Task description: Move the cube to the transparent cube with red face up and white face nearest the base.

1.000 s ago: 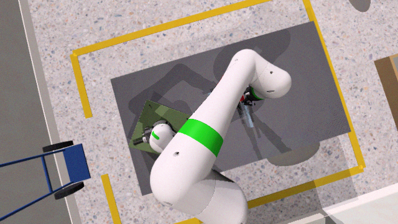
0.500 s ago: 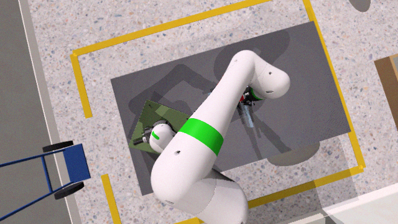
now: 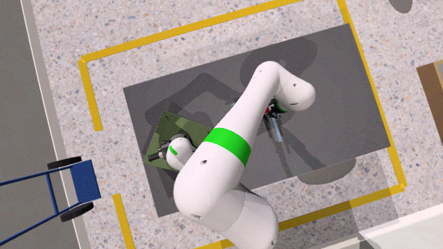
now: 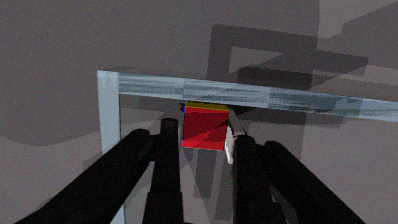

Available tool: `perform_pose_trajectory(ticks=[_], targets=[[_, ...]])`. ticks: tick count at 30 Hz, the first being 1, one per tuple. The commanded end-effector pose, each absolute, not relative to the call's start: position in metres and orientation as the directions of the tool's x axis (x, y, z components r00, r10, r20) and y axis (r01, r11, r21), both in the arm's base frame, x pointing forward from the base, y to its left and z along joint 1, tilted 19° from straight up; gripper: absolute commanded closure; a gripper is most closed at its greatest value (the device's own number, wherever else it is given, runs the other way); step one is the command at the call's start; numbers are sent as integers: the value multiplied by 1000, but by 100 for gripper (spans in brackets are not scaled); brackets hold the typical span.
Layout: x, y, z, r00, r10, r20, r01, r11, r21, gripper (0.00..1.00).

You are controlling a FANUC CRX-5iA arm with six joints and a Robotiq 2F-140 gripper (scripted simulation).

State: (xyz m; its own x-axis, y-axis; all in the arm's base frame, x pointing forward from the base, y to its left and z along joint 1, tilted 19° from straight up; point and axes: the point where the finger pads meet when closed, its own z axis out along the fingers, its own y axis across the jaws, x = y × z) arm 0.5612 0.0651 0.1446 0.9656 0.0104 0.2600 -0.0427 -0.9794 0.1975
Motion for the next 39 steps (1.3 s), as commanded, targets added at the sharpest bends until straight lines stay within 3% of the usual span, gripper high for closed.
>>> perform_pose_trajectory(ticks=[1,34,35,39], targets=[[563,63,137,966,10,260,-43,-979,198,100],[569,59,116,966,10,260,-43,-979,198,100],[569,59,116,966,10,260,-43,-979,198,63],[569,59,116,966,10,260,-43,-979,198,63]])
